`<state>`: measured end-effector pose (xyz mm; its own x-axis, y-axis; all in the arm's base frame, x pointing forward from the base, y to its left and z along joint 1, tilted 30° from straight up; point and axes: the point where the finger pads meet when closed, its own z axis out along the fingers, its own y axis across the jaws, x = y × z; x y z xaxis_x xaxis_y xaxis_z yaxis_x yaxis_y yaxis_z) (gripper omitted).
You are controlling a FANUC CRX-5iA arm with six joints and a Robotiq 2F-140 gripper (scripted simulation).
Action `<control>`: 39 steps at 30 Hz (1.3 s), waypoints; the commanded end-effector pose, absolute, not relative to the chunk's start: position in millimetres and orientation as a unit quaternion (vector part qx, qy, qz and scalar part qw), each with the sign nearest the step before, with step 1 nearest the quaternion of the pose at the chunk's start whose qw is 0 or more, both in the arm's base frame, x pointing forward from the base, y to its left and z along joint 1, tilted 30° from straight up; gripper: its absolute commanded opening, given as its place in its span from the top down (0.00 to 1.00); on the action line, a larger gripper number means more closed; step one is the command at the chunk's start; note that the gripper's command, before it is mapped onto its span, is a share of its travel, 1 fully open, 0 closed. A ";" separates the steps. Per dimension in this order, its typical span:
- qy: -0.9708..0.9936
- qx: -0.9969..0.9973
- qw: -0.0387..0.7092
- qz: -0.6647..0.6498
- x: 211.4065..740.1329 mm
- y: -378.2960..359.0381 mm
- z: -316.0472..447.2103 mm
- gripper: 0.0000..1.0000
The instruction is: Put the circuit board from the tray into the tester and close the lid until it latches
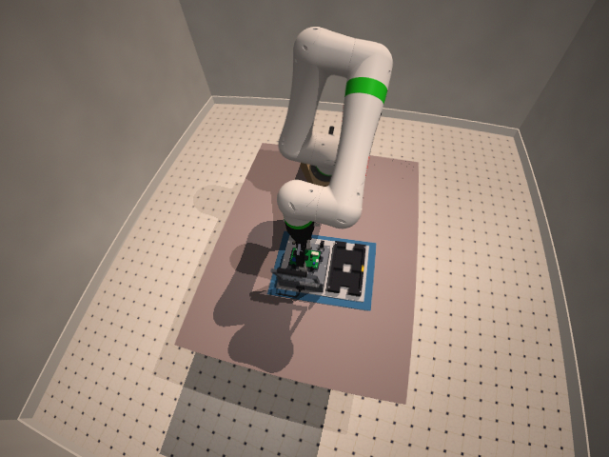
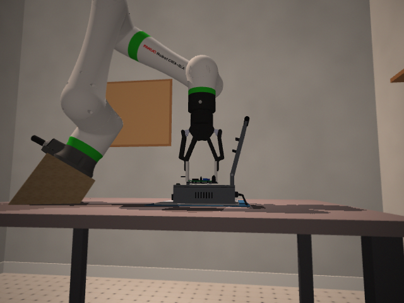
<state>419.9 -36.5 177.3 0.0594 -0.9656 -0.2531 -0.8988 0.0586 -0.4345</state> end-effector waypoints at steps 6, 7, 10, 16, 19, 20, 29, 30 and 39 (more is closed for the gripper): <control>0.683 -0.683 0.252 -0.067 420.0 -36.7 177.5 0.42; 0.683 -0.683 0.252 -0.067 420.0 -36.7 177.5 0.42; 0.683 -0.683 0.252 -0.067 420.0 -36.7 177.5 0.42; 0.683 -0.683 0.252 -0.067 420.0 -36.7 177.5 0.42; 0.683 -0.683 0.252 -0.067 420.0 -36.7 177.5 0.42; 0.683 -0.683 0.252 -0.067 420.0 -36.7 177.5 0.42; 0.683 -0.683 0.252 -0.067 419.6 -36.9 178.4 0.42; 0.683 -0.683 0.252 -0.067 419.3 -37.1 178.9 0.42; 0.683 -0.683 0.252 -0.067 413.0 -40.8 191.5 0.42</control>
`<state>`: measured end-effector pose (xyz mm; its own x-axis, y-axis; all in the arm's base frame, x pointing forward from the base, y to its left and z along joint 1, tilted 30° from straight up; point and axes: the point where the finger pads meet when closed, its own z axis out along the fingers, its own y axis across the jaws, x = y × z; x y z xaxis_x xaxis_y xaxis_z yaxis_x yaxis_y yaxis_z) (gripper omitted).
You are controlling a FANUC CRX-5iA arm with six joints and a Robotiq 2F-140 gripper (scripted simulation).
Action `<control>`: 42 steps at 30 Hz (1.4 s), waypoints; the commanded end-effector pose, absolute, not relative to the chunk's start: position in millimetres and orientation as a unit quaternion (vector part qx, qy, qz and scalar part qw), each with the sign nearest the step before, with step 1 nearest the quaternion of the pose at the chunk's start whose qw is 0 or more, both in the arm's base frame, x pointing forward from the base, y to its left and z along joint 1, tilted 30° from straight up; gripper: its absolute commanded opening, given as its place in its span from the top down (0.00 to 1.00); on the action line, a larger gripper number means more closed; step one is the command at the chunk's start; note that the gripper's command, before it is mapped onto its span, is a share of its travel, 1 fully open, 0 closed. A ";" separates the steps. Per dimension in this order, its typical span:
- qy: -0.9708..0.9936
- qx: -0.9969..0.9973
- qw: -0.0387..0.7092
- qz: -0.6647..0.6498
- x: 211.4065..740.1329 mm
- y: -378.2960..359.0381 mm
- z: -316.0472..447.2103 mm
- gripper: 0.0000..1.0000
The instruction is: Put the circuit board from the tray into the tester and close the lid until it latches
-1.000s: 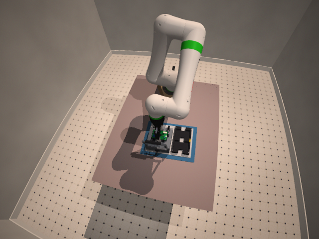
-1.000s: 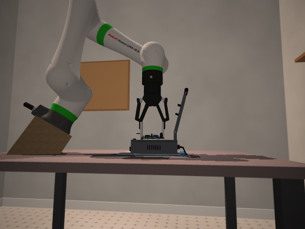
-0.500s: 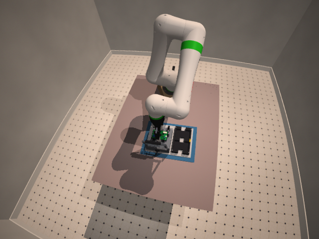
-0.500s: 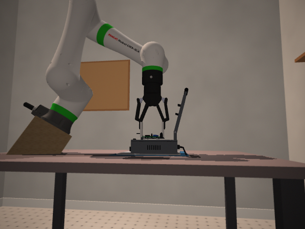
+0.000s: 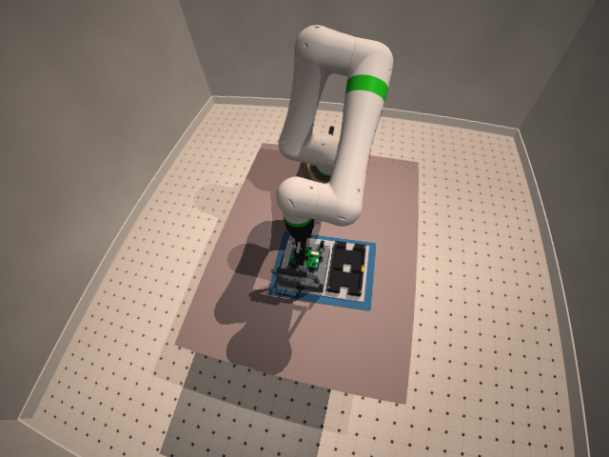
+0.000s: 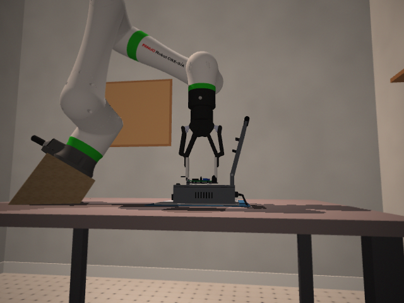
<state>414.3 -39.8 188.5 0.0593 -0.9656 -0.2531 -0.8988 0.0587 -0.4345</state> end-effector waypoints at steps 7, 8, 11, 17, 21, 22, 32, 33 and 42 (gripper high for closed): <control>0.683 -0.683 0.252 -0.067 405.9 -44.9 205.6 0.42; 0.683 -0.683 0.252 -0.067 404.1 -45.9 209.1 0.42; 0.683 -0.683 0.252 -0.067 398.4 -49.3 220.5 0.42; 0.683 -0.683 0.252 -0.067 384.7 -57.2 247.7 0.42; 0.683 -0.683 0.252 -0.067 379.7 -60.2 257.7 0.42; 0.683 -0.683 0.252 -0.067 377.1 -61.7 262.8 0.42; 0.683 -0.683 0.252 -0.067 350.9 -76.9 315.0 0.42; 0.683 -0.683 0.252 -0.067 348.4 -78.4 319.9 0.42; 0.683 -0.683 0.252 -0.067 333.8 -86.9 349.0 0.42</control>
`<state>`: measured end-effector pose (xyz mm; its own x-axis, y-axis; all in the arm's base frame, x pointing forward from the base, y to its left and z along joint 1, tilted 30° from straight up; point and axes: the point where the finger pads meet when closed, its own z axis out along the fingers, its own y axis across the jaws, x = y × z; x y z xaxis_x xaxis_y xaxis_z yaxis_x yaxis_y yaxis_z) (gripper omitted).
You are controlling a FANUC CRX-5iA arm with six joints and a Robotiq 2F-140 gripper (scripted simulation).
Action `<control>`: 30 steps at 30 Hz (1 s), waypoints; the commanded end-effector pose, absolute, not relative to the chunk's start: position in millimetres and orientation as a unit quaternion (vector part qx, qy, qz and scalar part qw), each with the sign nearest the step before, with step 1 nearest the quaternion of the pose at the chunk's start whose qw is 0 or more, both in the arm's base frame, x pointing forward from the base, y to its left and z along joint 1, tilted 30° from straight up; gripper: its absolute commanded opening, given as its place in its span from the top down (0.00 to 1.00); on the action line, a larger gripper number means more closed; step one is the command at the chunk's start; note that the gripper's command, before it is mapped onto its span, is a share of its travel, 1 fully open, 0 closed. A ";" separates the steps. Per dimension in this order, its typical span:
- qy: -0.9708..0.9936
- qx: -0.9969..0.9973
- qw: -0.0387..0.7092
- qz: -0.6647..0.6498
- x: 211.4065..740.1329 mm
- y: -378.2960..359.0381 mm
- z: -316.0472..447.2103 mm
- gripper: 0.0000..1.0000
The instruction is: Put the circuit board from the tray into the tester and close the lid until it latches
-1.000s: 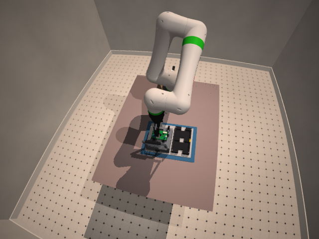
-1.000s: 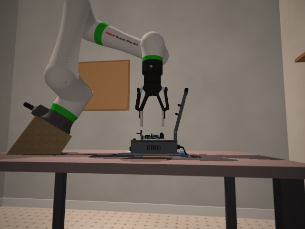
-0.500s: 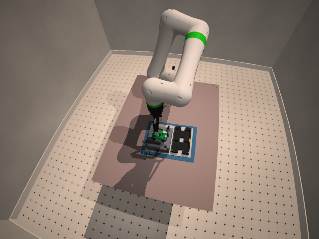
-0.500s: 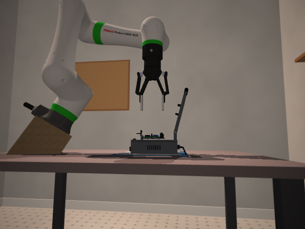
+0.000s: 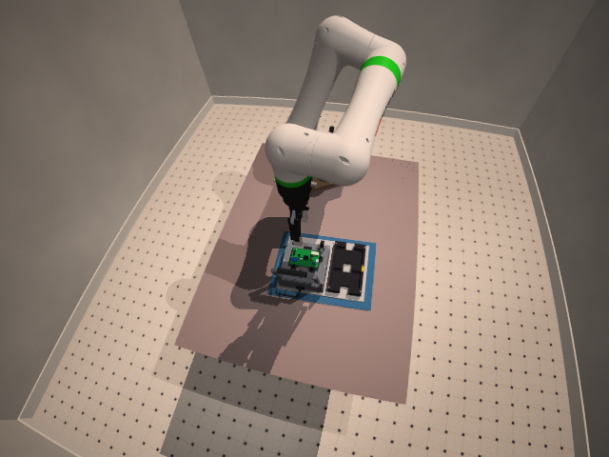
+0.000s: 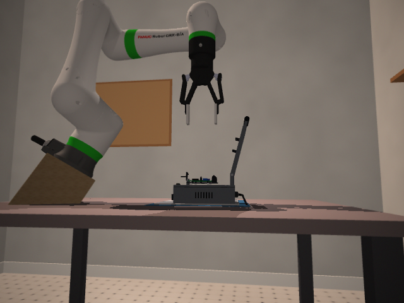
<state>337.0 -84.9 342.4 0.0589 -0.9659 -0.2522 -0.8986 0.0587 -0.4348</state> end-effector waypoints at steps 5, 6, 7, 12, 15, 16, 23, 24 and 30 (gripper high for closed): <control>0.683 -0.683 0.252 -0.067 326.3 -91.3 363.8 0.42; 0.683 -0.683 0.252 -0.067 325.1 -92.0 366.2 0.42; 0.683 -0.683 0.252 -0.067 324.0 -92.6 368.4 0.42; 0.683 -0.683 0.252 -0.067 321.4 -94.1 373.6 0.42; 0.683 -0.683 0.252 -0.067 319.5 -95.2 377.3 0.42; 0.683 -0.683 0.252 -0.067 319.1 -95.5 378.2 0.42; 0.683 -0.683 0.252 -0.067 317.8 -96.2 380.7 0.42; 0.683 -0.683 0.252 -0.067 317.8 -96.2 380.7 0.42; 0.683 -0.683 0.252 -0.067 317.8 -96.2 380.7 0.70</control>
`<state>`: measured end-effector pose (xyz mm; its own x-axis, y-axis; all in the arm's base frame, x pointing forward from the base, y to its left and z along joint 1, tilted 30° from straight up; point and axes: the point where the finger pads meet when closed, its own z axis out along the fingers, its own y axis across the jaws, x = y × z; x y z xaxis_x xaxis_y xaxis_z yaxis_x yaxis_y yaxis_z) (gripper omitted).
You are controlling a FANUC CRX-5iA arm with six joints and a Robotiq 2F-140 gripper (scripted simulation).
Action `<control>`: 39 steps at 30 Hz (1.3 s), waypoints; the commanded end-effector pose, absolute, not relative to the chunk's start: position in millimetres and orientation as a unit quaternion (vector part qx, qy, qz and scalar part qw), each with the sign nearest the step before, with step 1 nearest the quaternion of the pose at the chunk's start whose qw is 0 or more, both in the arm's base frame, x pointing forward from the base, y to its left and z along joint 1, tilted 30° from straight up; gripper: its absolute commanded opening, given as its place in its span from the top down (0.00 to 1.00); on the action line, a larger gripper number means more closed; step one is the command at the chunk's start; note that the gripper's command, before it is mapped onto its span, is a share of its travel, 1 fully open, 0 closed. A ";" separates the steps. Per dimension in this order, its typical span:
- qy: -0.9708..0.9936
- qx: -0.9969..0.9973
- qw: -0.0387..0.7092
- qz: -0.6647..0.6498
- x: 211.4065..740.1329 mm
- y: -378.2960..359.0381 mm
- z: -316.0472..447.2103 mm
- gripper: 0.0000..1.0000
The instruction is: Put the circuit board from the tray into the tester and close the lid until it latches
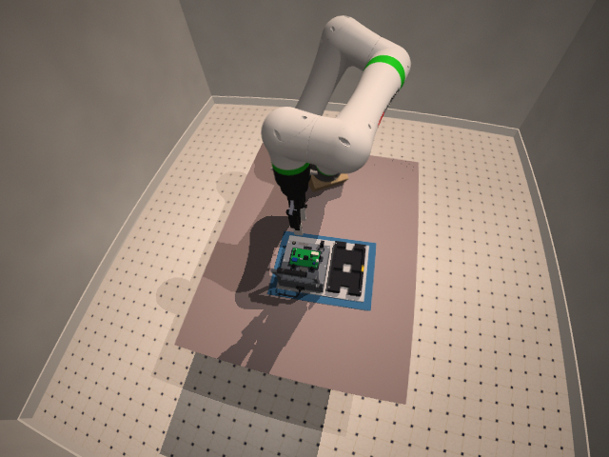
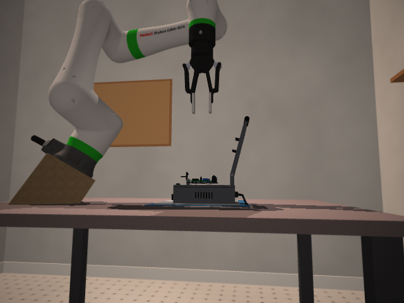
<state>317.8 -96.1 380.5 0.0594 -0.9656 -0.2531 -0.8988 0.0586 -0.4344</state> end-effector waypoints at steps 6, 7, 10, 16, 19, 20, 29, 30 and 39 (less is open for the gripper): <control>0.683 -0.683 0.252 -0.067 317.8 -96.2 380.7 0.70; 0.683 -0.683 0.252 -0.067 317.8 -96.2 380.7 0.70; 0.683 -0.683 0.252 -0.067 317.8 -96.2 380.7 0.70; 0.683 -0.683 0.252 -0.067 317.8 -96.2 380.7 0.70; 0.683 -0.683 0.252 -0.067 317.8 -96.2 380.7 0.70; 0.683 -0.683 0.252 -0.067 317.8 -96.2 380.7 0.70; 0.683 -0.683 0.252 -0.067 317.8 -96.2 380.7 0.70; 0.683 -0.683 0.252 -0.067 317.8 -96.2 380.7 0.70; 0.683 -0.683 0.252 -0.067 323.8 -96.6 383.6 0.70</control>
